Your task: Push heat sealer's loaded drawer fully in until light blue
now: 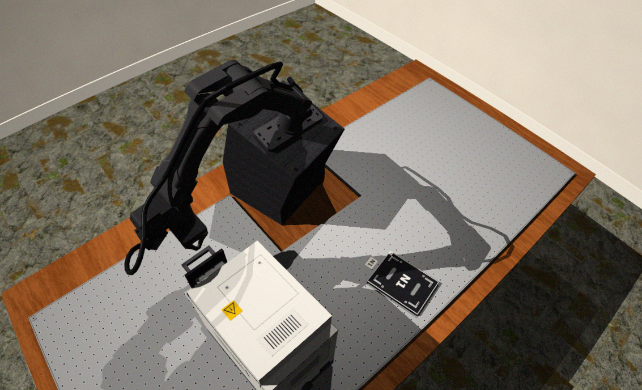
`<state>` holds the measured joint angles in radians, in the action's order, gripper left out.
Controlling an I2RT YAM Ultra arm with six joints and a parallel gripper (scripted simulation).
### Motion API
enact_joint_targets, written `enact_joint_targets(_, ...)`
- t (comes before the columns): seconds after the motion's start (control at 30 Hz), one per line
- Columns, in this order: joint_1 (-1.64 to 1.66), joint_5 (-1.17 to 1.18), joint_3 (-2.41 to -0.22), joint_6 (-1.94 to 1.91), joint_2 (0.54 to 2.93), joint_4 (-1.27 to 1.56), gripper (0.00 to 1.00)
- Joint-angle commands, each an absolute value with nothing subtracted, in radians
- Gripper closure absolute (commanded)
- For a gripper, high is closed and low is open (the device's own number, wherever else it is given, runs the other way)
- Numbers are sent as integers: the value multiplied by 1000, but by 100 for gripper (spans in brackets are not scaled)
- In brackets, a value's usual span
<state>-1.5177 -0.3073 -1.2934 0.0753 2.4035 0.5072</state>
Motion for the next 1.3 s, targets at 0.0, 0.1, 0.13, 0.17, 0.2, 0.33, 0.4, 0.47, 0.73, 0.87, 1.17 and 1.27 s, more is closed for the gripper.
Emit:
enact_joint_targets(0.0,-1532,-328,-1329,89,2458,454,55)
enact_joint_targets(0.1,-1528,-328,-1334,89,2461,454,55)
enact_joint_targets(0.13,-1528,-328,-1333,88,2432,455,55)
enact_joint_targets(0.17,-1528,-328,-1332,88,2423,455,55)
enact_joint_targets(0.2,-1528,-328,-1332,88,2423,455,55)
enact_joint_targets(0.33,-1528,-327,-1335,89,2461,454,55)
enact_joint_targets(0.4,-1528,-327,-1334,88,2450,454,55)
enact_joint_targets(0.47,-1528,-326,-1334,88,2450,454,55)
enact_joint_targets(0.73,-1528,-326,-1334,88,2450,454,55)
enact_joint_targets(0.87,-1528,-326,-1334,88,2450,454,55)
enact_joint_targets(1.17,-1528,-326,-1334,88,2450,454,55)
enact_joint_targets(1.27,-1528,-326,-1334,88,2450,454,55)
